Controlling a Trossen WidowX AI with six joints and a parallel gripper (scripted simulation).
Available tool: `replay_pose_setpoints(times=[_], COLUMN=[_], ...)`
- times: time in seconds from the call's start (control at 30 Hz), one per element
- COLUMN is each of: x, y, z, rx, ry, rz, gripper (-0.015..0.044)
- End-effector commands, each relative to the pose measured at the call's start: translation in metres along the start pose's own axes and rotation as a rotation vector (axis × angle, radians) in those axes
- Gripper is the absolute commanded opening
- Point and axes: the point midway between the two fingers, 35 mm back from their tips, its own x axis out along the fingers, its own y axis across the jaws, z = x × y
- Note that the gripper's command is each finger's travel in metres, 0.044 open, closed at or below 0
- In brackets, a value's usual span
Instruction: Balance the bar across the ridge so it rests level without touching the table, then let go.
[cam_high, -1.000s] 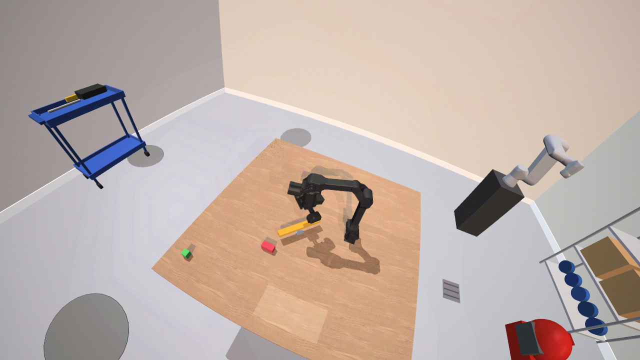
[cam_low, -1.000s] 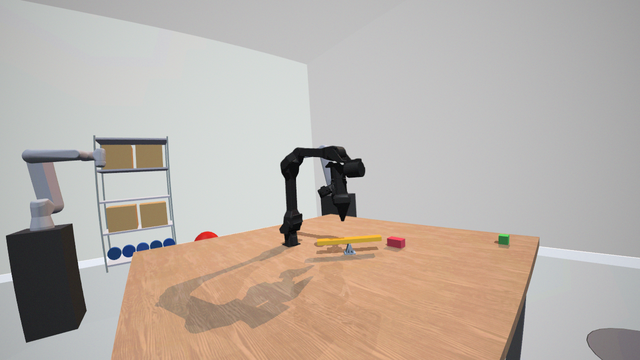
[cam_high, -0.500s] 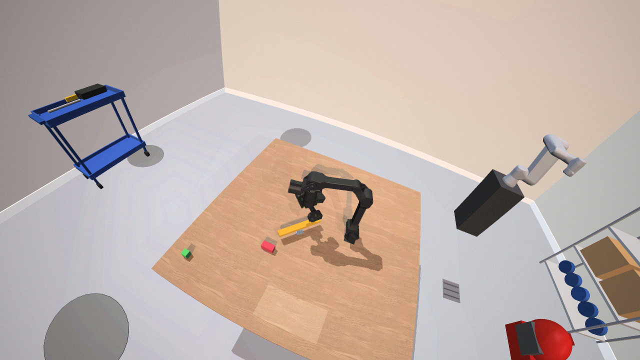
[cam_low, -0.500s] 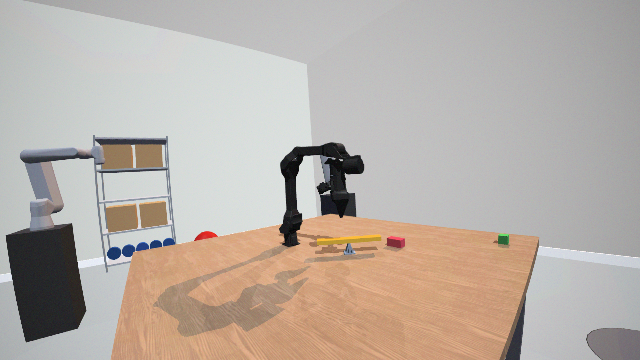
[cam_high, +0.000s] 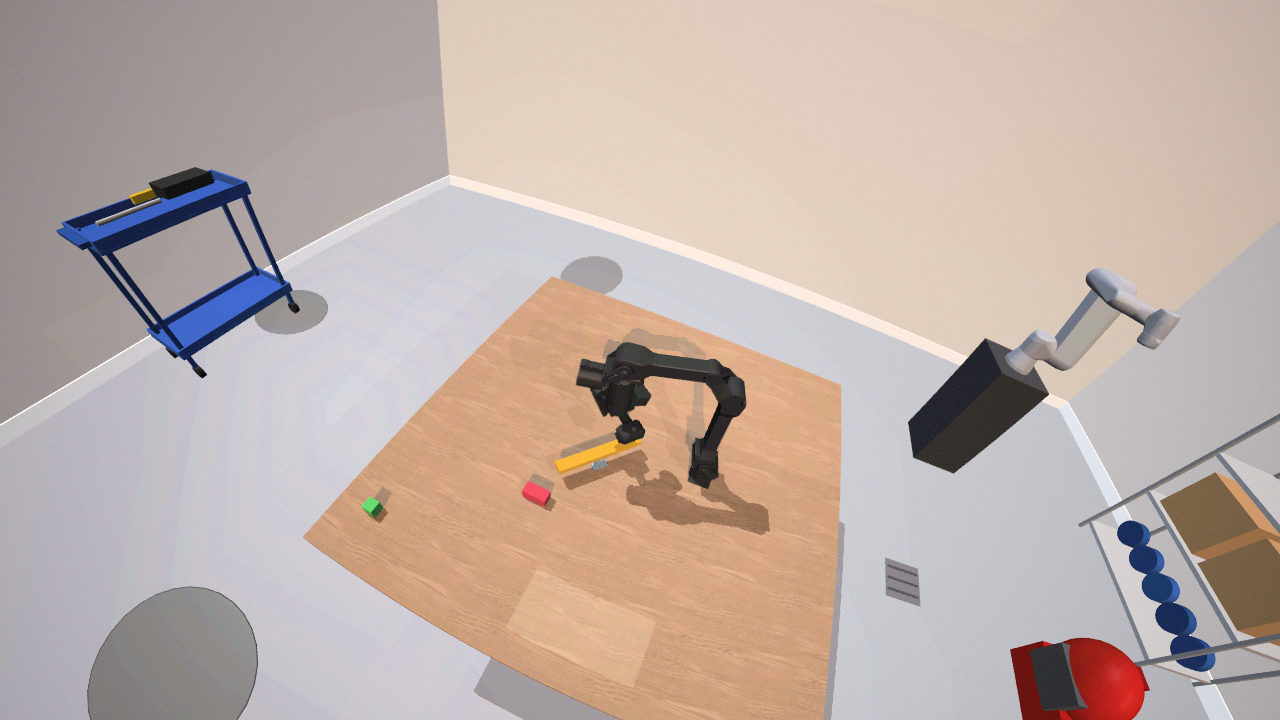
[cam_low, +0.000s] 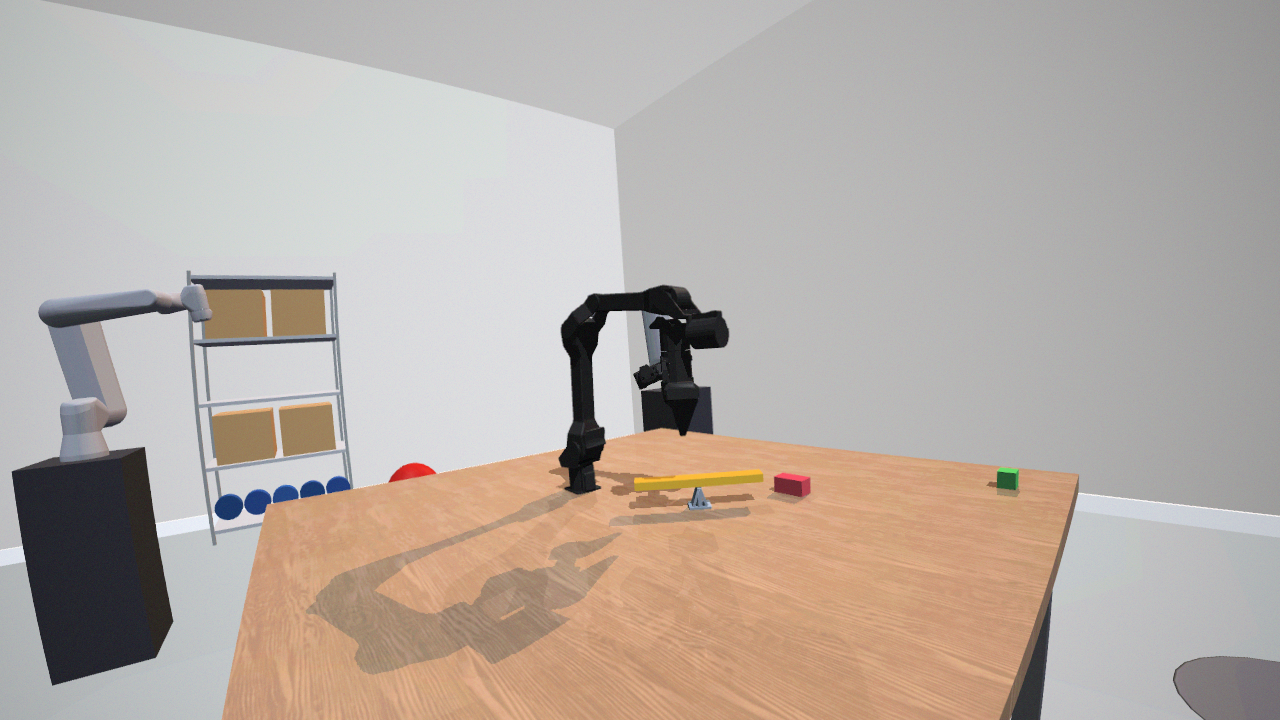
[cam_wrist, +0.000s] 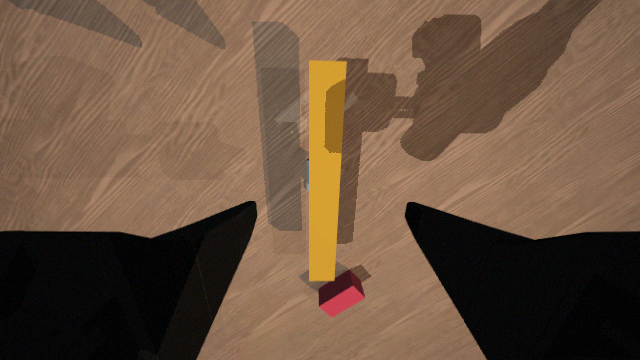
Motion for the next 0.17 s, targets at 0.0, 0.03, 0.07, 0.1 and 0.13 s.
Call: replay_pose_setpoints(times=[0.0, 0.03, 0.07, 0.1, 0.13], x=[0.0001, 0.0001, 0.0001, 0.0001, 0.0001], y=[0.0000, 0.0000, 0.0000, 0.0000, 0.0000], z=[0.0002, 0.0002, 0.0002, 0.0002, 0.0002], rx=[0.000, 0.000, 0.000, 0.000, 0.000], ry=[-0.002, -0.002, -0.002, -0.002, -0.002], rz=[-0.001, -0.001, -0.001, -0.001, -0.001], gripper=[0.0440, 0.0440, 0.0440, 0.0440, 0.0440])
